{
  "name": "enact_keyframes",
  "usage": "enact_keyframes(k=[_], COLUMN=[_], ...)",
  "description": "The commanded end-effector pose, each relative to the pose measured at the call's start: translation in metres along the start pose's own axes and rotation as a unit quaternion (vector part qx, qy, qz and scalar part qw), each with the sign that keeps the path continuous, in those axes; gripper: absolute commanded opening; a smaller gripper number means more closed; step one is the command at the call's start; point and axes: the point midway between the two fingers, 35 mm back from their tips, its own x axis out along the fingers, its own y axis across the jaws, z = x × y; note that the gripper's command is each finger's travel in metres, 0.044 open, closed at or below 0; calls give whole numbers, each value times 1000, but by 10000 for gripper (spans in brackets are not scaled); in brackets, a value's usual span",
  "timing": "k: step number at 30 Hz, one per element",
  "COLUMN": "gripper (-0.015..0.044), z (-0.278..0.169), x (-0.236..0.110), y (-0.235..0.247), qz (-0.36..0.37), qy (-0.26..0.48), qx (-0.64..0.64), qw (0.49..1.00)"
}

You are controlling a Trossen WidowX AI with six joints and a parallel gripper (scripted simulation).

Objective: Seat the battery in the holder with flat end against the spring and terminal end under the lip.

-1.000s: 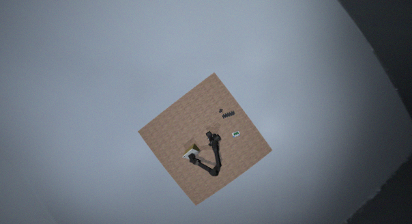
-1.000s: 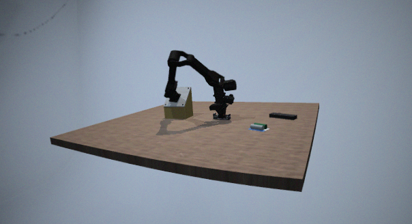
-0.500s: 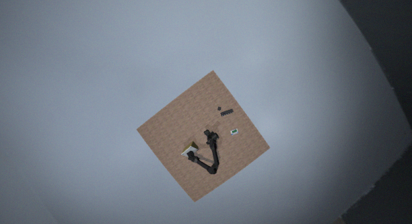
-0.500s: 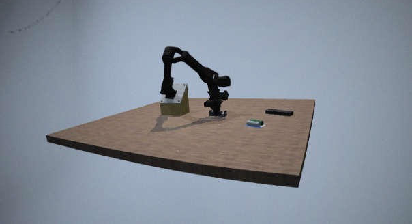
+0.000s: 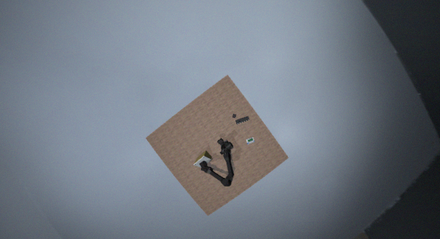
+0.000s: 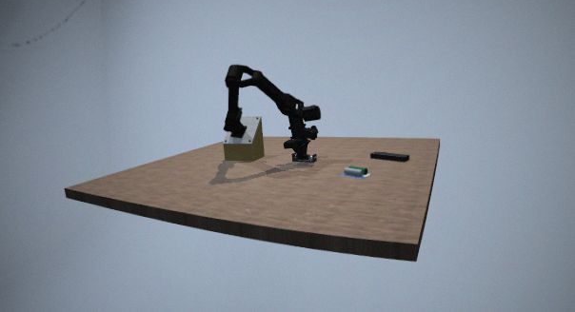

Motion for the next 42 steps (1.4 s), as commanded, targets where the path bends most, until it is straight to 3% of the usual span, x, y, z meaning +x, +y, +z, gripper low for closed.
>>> enact_keyframes(k=[1, 14, 18, 33, 35, 42], gripper=[74, 74, 176, 176, 229, 412], z=[-1, -2, -2, 1, -2, 6], x=[0, 2, 2, -13, -17, -81], y=[0, 0, 0, 2, 3, 9], qz=[0, 0, 0, 0, 1, 3], qy=[0, 2, 2, 2, 5, 2], qx=[-3, -4, -4, -1, -6, -1], qw=[1000, 1000, 1000, 1000, 1000, 1000])
